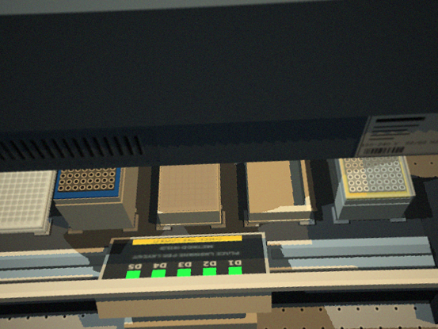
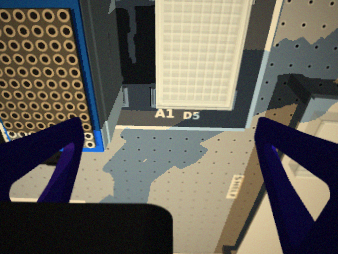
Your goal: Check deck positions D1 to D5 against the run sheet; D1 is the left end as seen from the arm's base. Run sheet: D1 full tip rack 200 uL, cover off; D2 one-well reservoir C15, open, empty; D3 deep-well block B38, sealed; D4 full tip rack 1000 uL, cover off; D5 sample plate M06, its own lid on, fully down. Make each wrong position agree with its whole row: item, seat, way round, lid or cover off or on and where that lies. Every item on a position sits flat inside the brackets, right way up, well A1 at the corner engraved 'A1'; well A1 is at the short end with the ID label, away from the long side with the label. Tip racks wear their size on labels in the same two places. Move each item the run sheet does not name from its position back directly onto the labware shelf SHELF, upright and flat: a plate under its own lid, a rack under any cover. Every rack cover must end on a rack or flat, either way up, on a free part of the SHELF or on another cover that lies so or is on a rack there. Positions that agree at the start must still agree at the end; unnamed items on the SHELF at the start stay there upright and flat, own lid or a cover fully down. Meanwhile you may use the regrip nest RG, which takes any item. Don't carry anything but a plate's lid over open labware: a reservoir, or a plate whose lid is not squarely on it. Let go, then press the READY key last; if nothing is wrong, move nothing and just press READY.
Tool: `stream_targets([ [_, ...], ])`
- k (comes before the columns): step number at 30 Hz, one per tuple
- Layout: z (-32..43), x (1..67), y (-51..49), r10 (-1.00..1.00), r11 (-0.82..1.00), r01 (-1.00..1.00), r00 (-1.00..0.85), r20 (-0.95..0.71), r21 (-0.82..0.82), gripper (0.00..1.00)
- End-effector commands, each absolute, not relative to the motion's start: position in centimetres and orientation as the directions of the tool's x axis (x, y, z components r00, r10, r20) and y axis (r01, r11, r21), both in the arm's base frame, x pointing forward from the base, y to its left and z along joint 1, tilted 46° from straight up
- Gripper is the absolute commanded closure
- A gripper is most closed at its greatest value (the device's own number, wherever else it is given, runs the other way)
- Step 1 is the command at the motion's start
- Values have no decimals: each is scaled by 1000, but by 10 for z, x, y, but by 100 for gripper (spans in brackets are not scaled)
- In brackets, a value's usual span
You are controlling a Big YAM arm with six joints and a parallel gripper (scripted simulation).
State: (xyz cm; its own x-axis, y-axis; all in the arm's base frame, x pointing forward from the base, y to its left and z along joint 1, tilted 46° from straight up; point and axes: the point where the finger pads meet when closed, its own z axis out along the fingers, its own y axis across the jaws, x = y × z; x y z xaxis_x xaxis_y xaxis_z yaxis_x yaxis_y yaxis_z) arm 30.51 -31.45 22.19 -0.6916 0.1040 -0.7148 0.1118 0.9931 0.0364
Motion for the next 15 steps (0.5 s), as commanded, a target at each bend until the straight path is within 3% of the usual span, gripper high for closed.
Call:
stream_targets([
  [1, 232, 307, -305, 106, 991, 129, -673, -732, 25, 0],
  [15, 235, 315, -241, 109, 991, 129, -670, -734, 29, 0],
])
